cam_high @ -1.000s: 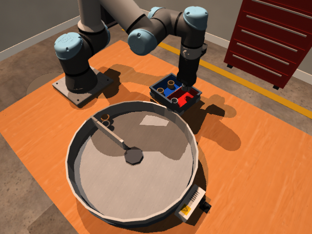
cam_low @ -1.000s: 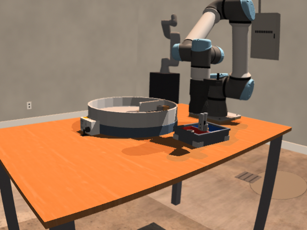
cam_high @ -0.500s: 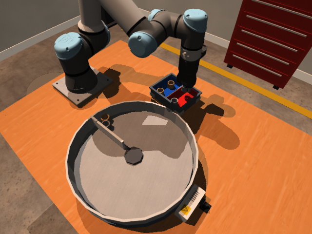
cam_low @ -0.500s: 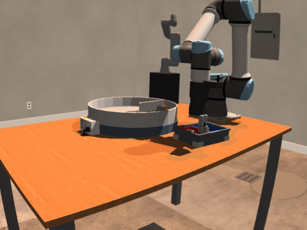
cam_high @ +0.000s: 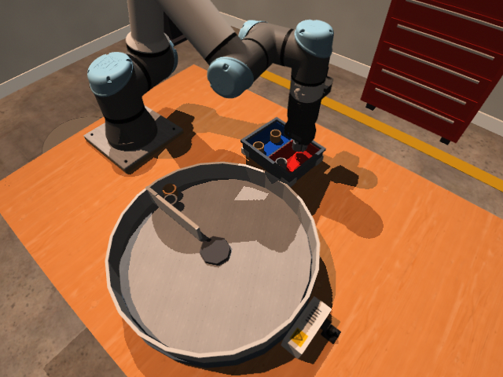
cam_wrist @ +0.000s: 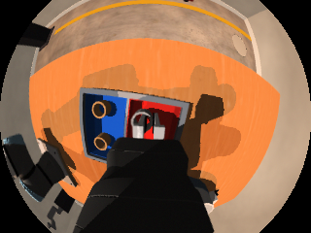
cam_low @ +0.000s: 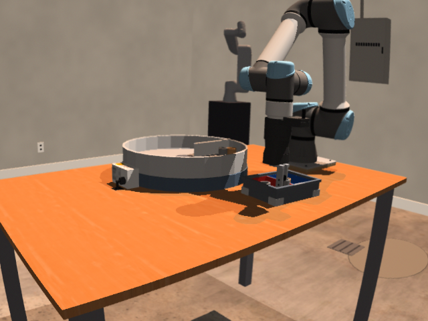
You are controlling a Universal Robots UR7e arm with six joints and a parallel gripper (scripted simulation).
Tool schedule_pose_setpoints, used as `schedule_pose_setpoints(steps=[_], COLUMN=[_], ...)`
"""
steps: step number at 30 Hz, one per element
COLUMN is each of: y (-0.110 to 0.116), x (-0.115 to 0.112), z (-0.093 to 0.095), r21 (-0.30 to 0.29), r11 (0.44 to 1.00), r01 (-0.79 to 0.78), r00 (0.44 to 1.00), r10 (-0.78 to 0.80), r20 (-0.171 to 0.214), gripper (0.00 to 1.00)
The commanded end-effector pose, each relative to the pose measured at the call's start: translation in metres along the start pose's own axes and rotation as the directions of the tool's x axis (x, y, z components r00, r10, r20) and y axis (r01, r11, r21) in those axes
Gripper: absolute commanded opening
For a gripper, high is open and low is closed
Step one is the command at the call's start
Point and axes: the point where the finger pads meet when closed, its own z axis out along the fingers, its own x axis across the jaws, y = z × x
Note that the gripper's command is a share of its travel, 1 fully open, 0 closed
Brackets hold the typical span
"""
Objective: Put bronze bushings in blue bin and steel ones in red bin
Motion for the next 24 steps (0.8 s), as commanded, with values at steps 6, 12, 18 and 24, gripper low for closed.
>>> schedule_pose_setpoints(steps=[6,12,18,24], y=[0.000,0.000,0.000,0.000], x=[0.000,0.000,0.000,0.000], z=[0.003,0.006,0.011,0.012], r21=[0.000,0.000,0.000,0.000], r11=[1.000,1.000,1.000,1.000], r01=[0.000,0.000,0.000,0.000], r00=[1.000,1.000,1.000,1.000], r10=[0.000,0.000,0.000,0.000], r20=[-0.002,-0.002,-0.002,-0.002], gripper=[0.00,0.00,0.00,0.00])
